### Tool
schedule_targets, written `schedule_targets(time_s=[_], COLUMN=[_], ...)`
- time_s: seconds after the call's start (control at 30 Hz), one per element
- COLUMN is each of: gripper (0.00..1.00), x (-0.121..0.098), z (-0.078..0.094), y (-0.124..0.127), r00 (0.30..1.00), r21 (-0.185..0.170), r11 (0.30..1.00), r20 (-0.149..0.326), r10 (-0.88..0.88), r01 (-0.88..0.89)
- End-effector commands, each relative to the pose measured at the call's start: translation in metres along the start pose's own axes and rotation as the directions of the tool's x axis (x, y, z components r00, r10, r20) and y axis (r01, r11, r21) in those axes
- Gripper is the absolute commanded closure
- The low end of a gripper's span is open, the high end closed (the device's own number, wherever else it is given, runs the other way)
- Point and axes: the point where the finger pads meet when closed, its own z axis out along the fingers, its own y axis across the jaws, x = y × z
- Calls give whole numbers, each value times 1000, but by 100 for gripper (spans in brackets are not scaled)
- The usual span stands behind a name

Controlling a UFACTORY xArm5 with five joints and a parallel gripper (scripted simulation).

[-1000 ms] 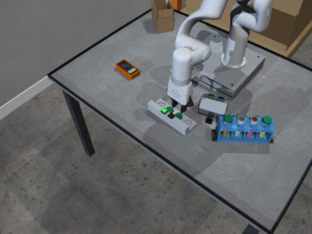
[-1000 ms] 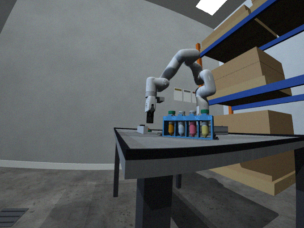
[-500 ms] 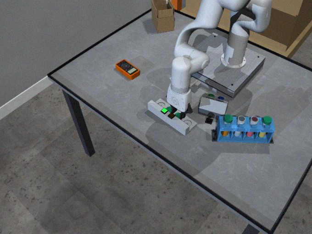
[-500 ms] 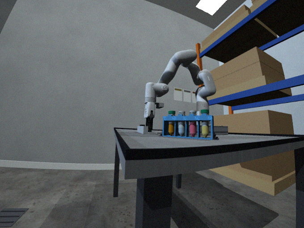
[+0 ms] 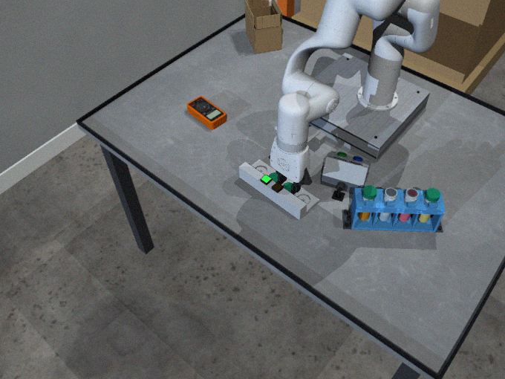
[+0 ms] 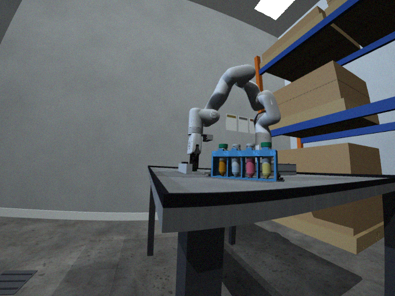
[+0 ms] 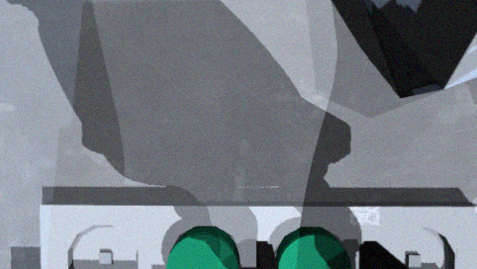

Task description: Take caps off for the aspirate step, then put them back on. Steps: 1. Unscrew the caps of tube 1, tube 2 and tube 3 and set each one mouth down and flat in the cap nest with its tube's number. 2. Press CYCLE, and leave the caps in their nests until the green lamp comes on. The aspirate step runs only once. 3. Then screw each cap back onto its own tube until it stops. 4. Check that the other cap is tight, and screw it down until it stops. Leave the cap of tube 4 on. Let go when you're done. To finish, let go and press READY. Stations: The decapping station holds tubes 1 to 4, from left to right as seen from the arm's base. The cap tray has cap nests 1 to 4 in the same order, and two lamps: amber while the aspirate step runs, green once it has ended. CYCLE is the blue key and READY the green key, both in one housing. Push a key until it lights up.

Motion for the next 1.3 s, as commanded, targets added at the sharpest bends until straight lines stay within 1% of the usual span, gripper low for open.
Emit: schedule_targets(time_s=[0.0, 0.43, 0.47, 0.93, 1.27], gripper=[54, 54, 100, 100, 100], x=[-1, -1, -1, -1, -1], z=[2, 5, 5, 5, -45], y=[0, 0, 0, 0, -1], r00=[1000, 1000, 1000, 1000, 1000], r21=[-17, -17, -17, -17, -17], r11=[1000, 1000, 1000, 1000, 1000], r20=[3, 3, 3, 3, 3], r10=[0, 0, 0, 0, 0], r01=[0, 0, 0, 0, 0])
